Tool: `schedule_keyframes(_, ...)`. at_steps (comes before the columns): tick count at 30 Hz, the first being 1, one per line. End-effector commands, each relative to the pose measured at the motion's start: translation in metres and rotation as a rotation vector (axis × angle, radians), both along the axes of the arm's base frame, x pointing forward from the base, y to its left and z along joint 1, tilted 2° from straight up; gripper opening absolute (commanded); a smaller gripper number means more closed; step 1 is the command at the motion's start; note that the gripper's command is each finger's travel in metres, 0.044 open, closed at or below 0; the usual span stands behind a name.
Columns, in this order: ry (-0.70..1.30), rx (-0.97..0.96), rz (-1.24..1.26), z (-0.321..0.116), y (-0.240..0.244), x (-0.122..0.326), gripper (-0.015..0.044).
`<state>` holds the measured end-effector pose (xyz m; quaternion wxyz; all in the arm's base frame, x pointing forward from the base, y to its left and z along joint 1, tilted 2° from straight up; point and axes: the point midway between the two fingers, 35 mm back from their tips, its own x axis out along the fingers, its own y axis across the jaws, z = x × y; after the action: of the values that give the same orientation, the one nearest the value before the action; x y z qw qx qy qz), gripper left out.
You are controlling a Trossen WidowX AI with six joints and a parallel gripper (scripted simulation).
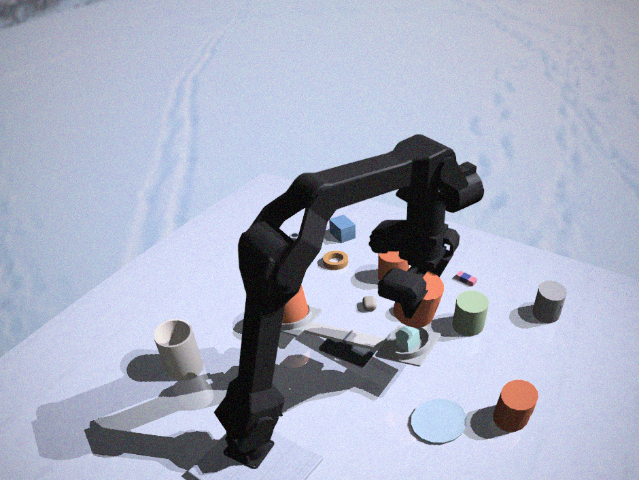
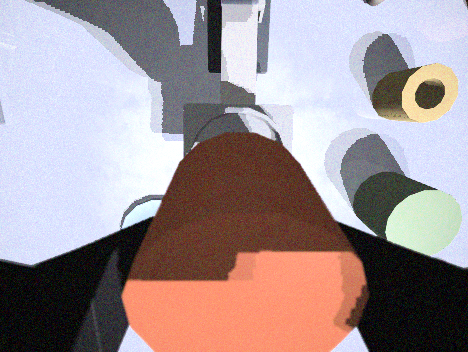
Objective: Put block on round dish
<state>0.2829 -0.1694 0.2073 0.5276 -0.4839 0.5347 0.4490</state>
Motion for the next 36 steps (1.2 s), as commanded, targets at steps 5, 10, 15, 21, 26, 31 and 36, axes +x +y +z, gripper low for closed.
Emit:
schedule_keyframes(5,-0.001,-0.001,0.000,0.000,0.000,0.000,0.0000)
schedule_keyframes(10,-0.001,-0.001,0.000,0.000,0.000,0.000,0.0000)
schedule_keyframes(15,-0.001,-0.001,0.000,0.000,0.000,0.000,0.0000)
schedule_keyframes(21,-0.001,-0.001,0.000,0.000,0.000,0.000,0.0000)
schedule_keyframes(26,0.000,-0.001,0.000,-0.004,-0.011,-0.007,0.0000)
schedule_keyframes(31,0.000,-0.004,-0.001,-0.019,-0.044,-0.035,0.0000)
schedule_keyframes(36,0.002,-0.007,-0.002,-0.035,-0.072,-0.067,0.0000)
